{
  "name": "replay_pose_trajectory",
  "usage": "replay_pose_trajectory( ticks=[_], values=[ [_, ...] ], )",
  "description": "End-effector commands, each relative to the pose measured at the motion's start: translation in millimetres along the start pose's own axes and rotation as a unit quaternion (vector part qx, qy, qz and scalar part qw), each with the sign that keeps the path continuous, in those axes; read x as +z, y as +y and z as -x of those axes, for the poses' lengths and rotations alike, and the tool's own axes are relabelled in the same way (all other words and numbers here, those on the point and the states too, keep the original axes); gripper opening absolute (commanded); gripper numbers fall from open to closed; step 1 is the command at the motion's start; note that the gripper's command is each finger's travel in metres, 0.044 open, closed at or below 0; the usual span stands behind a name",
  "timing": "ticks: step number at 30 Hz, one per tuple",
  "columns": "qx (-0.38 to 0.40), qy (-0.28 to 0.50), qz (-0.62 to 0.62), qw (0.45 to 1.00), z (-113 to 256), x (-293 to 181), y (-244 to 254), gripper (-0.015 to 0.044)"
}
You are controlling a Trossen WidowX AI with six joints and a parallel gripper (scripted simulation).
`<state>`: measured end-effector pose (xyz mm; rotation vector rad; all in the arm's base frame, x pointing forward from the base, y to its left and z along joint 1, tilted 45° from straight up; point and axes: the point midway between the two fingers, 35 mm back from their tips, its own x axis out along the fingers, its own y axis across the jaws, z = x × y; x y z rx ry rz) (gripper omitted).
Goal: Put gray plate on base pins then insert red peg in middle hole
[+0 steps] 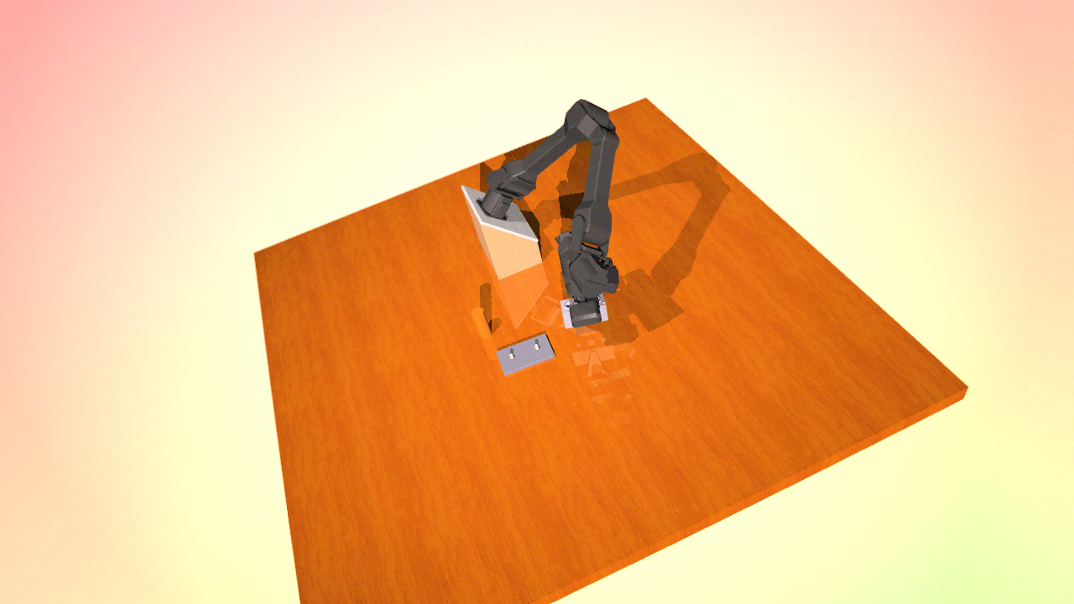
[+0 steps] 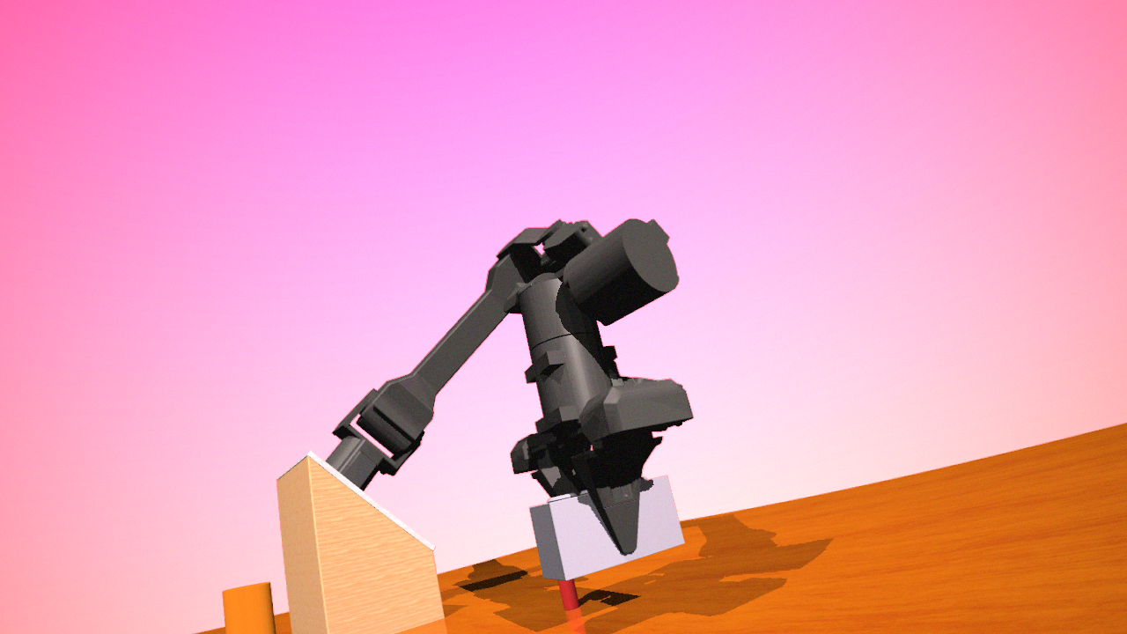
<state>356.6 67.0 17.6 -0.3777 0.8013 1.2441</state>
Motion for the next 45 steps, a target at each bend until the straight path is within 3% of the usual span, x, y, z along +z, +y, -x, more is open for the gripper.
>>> replay_pose_trajectory(
  ticks=[1, 25, 45],
  values=[
    [-0.003, 0.002, 0.005, 1.000, 16, 0, -1, 0.0000],
    [-0.002, -0.001, 0.005, 1.000, 91, -2, 8, 0.0000],
    [-0.003, 0.000, 0.035, 0.999, 68, -46, -14, 0.0000]
  ],
)
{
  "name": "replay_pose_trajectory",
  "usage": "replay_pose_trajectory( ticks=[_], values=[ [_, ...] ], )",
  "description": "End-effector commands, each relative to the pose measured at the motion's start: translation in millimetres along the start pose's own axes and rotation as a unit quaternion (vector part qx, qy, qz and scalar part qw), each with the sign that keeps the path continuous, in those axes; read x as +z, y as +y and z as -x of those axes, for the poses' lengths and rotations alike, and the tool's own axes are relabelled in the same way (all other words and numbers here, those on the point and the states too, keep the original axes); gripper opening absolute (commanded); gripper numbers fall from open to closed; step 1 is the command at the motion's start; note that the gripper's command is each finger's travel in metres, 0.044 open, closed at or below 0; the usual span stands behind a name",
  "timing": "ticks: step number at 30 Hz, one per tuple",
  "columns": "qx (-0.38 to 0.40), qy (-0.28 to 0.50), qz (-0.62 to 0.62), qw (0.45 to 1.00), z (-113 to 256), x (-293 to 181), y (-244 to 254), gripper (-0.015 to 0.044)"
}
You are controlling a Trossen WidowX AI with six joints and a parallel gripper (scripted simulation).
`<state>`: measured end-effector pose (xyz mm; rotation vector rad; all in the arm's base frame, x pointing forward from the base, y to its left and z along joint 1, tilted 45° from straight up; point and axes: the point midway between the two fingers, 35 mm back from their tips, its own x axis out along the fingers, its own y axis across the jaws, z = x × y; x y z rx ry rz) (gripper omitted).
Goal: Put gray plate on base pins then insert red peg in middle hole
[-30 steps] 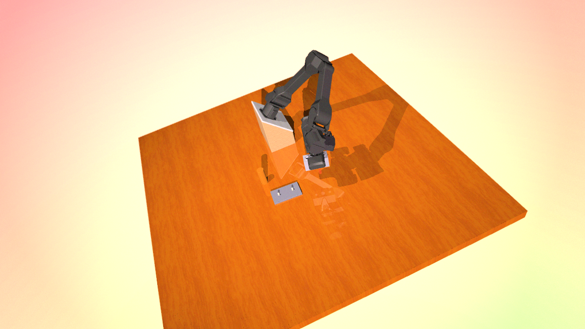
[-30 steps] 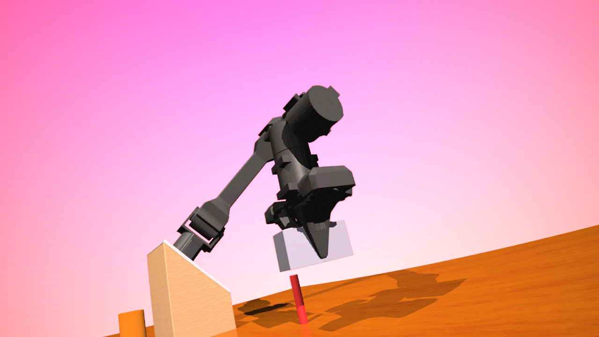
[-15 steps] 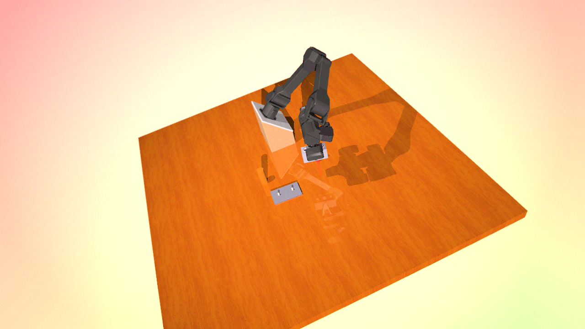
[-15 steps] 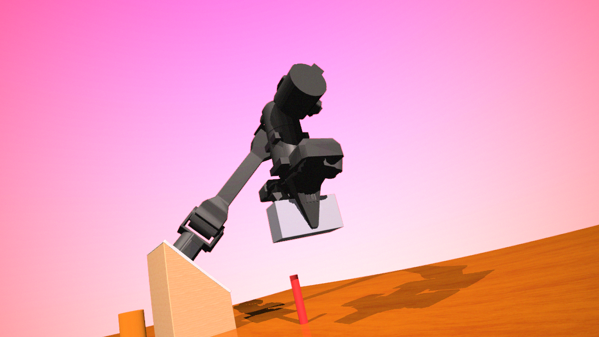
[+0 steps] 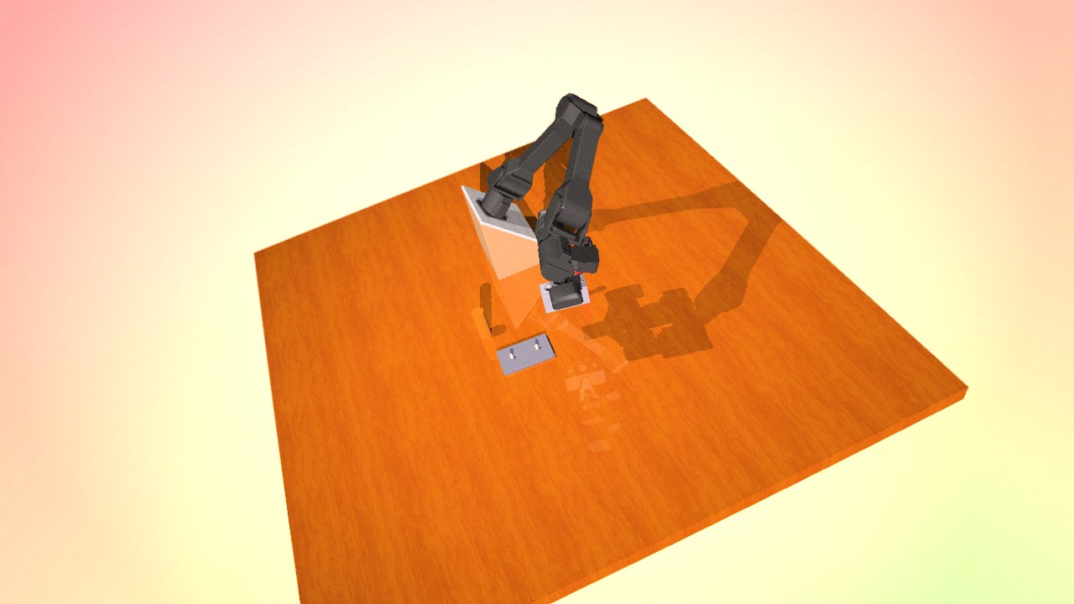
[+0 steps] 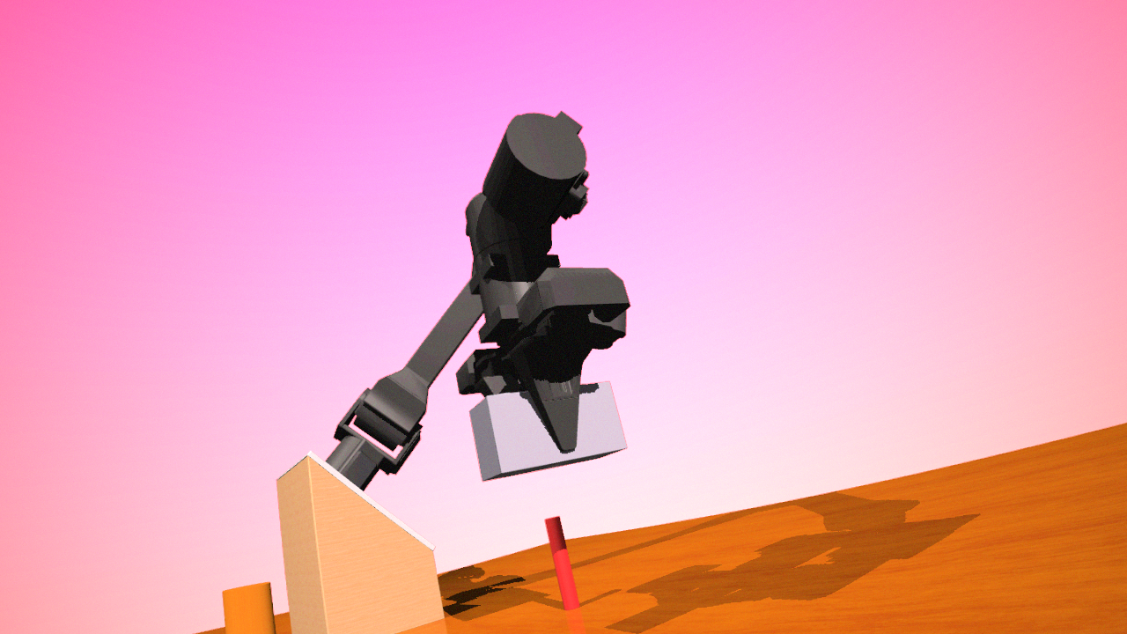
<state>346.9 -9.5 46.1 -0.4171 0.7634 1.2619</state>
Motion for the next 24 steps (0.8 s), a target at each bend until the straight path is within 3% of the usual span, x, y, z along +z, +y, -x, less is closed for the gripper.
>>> replay_pose_trajectory(
  ticks=[1, 24],
  values=[
    [0.000, 0.003, 0.011, 1.000, -7, -15, -5, 0.0000],
    [0.000, 0.004, 0.053, 0.999, -42, -80, -18, 0.0000]
  ],
)
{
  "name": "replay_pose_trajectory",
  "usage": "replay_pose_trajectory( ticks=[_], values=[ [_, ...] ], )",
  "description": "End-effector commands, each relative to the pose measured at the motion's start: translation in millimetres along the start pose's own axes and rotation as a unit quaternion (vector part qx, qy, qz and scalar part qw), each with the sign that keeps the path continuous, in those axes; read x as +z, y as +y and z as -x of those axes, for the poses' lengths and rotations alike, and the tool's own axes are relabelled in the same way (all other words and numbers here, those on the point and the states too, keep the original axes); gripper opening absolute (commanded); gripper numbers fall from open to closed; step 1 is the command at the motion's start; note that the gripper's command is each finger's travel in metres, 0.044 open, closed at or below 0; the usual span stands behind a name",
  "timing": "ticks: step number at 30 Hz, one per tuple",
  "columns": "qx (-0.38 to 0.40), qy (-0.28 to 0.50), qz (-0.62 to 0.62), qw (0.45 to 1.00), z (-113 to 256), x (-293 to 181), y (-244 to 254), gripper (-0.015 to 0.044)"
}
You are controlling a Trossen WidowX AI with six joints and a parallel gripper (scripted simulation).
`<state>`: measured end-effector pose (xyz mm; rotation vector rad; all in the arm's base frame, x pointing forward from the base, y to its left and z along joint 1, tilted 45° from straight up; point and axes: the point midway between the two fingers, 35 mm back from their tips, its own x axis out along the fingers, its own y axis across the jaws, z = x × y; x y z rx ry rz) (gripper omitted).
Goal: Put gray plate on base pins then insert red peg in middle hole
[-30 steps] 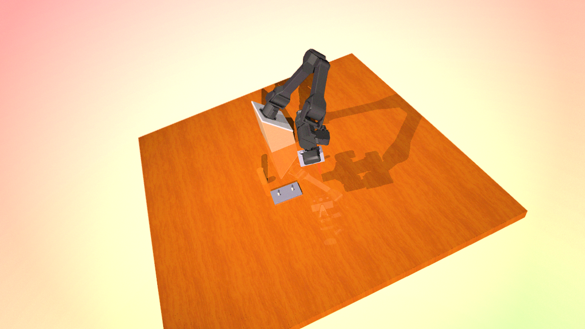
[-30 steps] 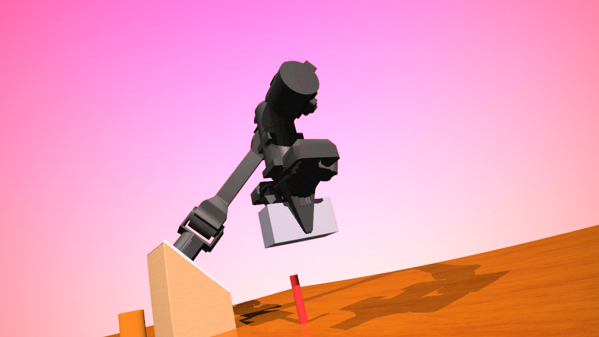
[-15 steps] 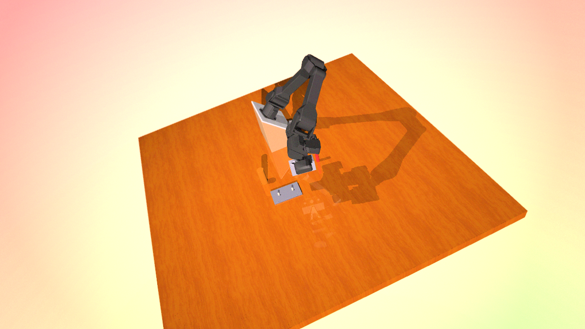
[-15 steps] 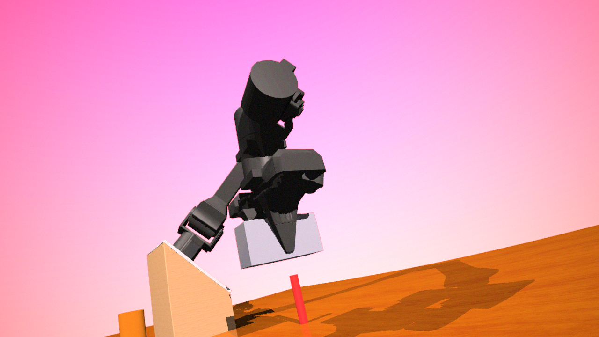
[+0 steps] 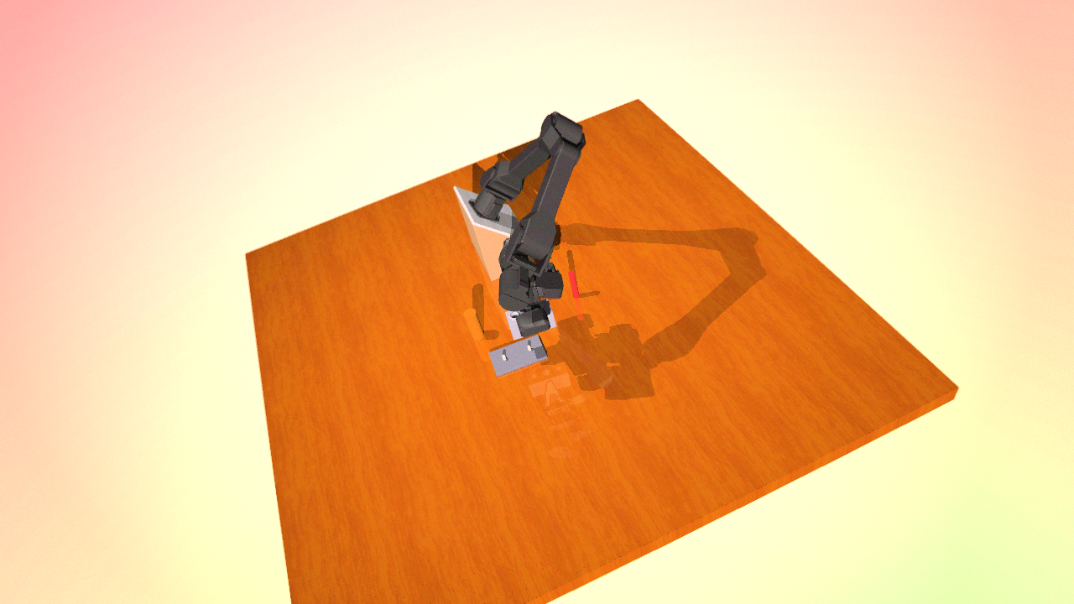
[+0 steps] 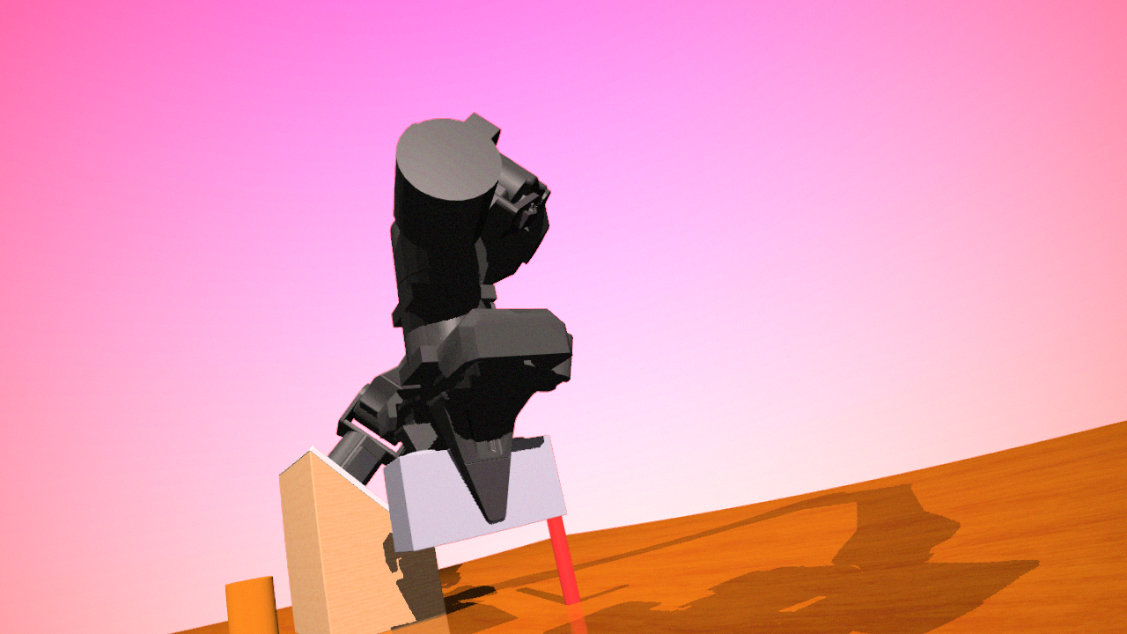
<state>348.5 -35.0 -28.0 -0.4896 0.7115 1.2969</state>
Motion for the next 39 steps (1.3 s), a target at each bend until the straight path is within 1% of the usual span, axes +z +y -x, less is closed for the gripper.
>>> replay_pose_trajectory(
  ticks=[1, 14, 39],
  values=[
    [0.001, 0.003, 0.011, 1.000, -8, -16, 0, 0.0000],
    [0.001, 0.002, 0.033, 0.999, -28, -50, 3, 0.0000],
    [0.001, 0.002, 0.034, 0.999, -28, -51, 3, 0.0000]
  ],
)
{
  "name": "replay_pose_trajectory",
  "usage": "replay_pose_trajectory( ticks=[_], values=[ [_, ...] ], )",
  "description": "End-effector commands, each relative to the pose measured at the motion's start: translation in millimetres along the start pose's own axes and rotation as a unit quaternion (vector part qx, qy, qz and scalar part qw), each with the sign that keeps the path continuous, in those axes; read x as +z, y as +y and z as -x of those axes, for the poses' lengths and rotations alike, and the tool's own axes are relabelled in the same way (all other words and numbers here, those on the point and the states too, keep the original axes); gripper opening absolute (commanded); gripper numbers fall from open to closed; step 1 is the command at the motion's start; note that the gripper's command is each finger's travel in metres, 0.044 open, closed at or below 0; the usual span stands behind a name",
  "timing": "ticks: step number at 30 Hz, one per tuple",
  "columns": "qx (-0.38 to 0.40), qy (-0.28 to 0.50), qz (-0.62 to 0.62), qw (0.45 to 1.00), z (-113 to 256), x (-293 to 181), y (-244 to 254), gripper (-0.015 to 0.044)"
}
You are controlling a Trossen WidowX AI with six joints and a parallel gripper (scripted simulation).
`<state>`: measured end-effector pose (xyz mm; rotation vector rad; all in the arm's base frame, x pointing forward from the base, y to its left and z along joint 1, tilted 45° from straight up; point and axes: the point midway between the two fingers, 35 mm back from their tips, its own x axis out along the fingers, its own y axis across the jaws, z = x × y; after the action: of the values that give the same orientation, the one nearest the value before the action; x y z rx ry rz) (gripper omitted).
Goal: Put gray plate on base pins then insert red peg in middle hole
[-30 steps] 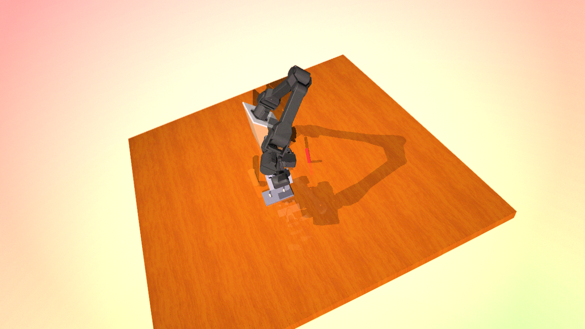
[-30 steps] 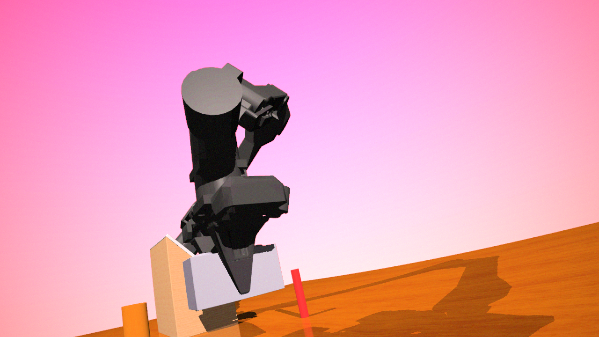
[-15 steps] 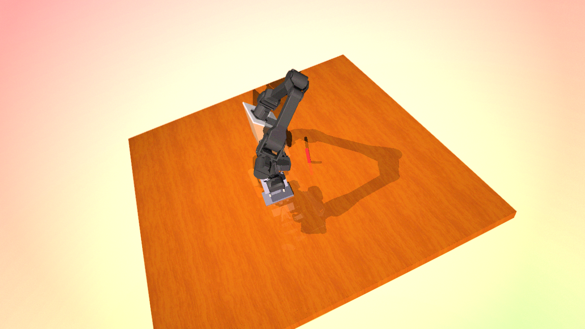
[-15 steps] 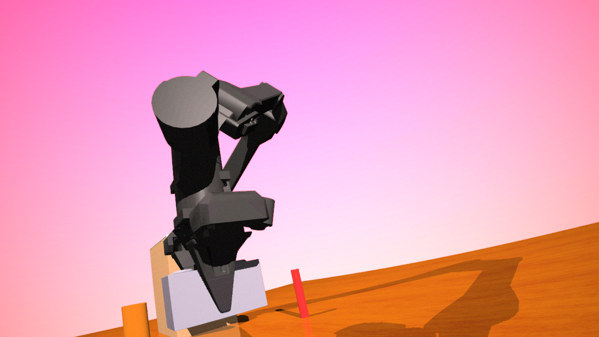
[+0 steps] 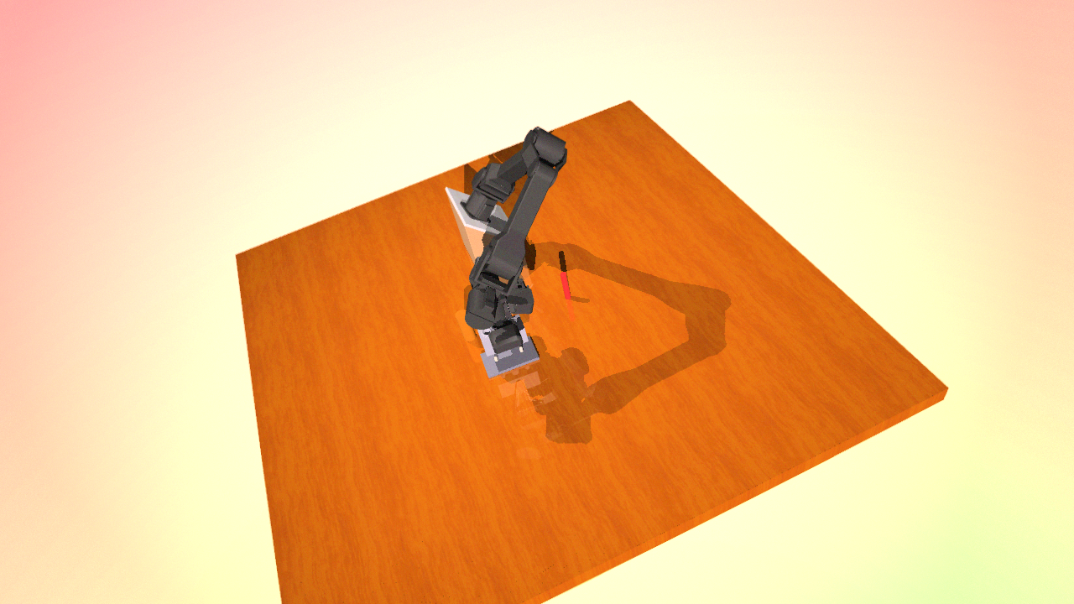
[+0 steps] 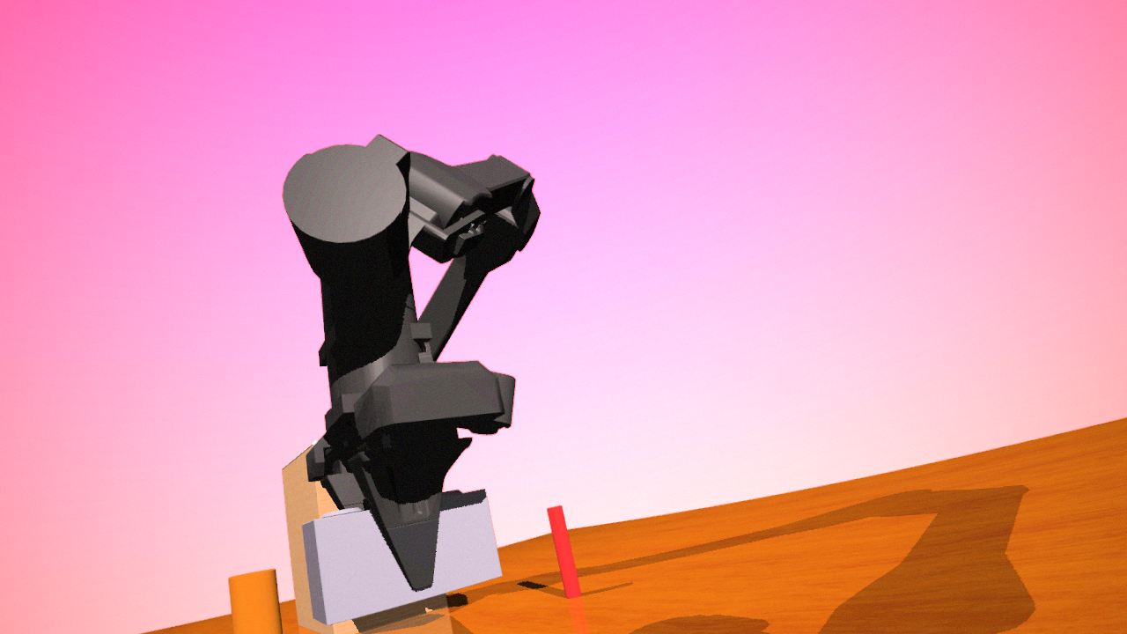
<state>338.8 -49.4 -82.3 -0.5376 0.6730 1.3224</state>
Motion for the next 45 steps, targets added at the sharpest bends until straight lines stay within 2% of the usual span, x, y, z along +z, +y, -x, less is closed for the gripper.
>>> replay_pose_trajectory(
  ticks=[1, 32, 41, 45],
  values=[
    [0.001, 0.003, 0.003, 1.000, 0, -1, 0, 0.0000],
    [0.001, 0.002, 0.003, 1.000, -40, -2, 1, 0.0000],
    [0.001, 0.005, 0.008, 1.000, -36, -2, 0, 0.0000],
    [0.001, 0.005, 0.008, 1.000, -36, -2, 0, 0.0105]
  ],
)
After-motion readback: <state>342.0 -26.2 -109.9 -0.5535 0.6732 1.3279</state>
